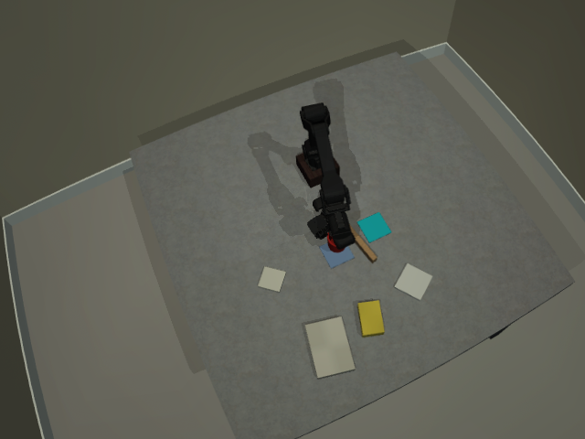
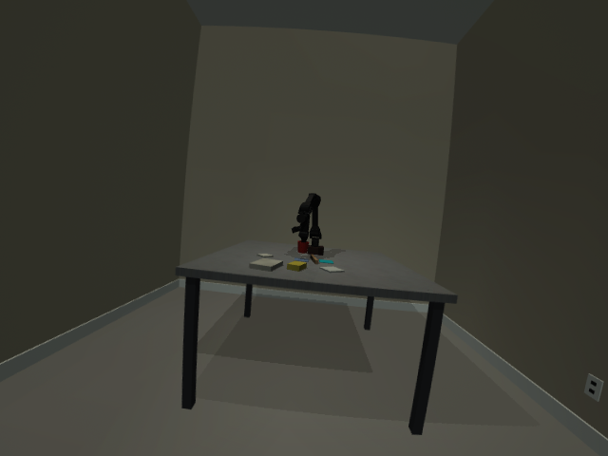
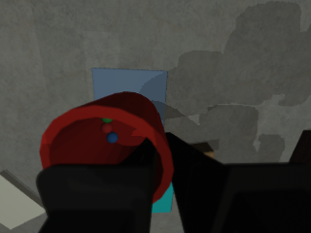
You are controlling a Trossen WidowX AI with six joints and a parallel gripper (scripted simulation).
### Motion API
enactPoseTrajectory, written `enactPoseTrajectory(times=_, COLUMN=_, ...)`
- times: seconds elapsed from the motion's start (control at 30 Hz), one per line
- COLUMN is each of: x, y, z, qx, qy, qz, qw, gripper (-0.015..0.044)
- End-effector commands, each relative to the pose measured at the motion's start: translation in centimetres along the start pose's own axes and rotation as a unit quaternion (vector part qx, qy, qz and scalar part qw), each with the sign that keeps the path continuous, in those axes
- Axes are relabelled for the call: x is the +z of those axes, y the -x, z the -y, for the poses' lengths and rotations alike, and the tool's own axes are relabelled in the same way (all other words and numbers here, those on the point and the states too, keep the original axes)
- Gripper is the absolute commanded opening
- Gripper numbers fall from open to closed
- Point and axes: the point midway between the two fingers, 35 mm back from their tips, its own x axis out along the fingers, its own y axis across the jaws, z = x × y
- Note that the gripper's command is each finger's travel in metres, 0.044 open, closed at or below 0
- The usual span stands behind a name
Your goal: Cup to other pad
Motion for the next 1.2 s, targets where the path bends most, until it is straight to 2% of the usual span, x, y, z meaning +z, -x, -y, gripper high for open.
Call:
enactPoseTrajectory(times=0.0, x=0.0, y=0.3, z=0.0, qx=0.001, qy=-0.003, qz=0.002, qw=1.000, gripper=0.0000)
enactPoseTrajectory(times=0.6, x=-0.1, y=0.1, z=0.0, qx=0.000, qy=0.000, qz=0.000, qw=1.000, gripper=0.0000)
enactPoseTrajectory(times=1.17, x=-3.7, y=0.2, z=0.5, qx=0.001, qy=-0.002, qz=0.000, qw=1.000, gripper=0.0000)
